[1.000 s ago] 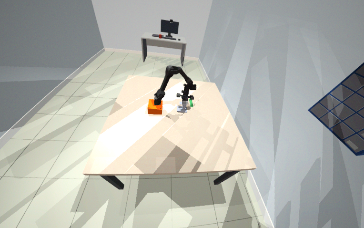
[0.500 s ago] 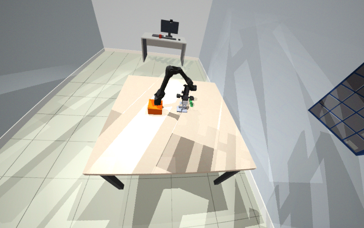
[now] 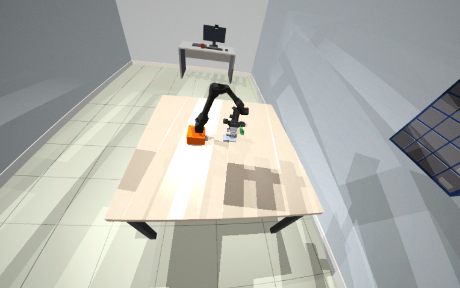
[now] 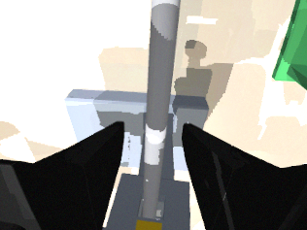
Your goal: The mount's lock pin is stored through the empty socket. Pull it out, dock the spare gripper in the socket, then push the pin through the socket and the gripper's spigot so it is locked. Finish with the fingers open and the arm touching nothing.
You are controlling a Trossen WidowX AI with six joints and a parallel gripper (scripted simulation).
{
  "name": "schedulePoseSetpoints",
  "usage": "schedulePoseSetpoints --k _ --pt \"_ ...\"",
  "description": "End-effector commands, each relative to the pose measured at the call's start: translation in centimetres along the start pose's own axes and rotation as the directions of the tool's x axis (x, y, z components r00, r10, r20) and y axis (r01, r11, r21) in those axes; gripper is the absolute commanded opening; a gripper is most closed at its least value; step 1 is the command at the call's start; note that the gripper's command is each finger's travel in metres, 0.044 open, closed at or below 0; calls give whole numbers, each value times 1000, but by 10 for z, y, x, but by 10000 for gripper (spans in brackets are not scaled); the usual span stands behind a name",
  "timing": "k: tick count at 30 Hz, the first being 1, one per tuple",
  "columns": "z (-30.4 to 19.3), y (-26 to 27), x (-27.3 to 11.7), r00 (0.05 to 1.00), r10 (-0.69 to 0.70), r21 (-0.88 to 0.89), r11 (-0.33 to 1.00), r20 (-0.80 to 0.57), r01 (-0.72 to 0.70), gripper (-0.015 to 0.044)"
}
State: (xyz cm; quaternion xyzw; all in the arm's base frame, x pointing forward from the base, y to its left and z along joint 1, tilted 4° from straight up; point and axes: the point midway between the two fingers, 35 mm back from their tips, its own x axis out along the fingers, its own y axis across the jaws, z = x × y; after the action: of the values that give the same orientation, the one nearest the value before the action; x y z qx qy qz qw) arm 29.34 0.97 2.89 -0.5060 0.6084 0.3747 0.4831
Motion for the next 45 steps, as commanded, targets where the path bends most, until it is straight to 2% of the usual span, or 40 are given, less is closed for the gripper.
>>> schedulePoseSetpoints --k 1,45 --pt "0 0 0 1000 0 1 1000 0 0 200" --pt "31 10 -72 999 22 -16 1000 -25 -23 200"
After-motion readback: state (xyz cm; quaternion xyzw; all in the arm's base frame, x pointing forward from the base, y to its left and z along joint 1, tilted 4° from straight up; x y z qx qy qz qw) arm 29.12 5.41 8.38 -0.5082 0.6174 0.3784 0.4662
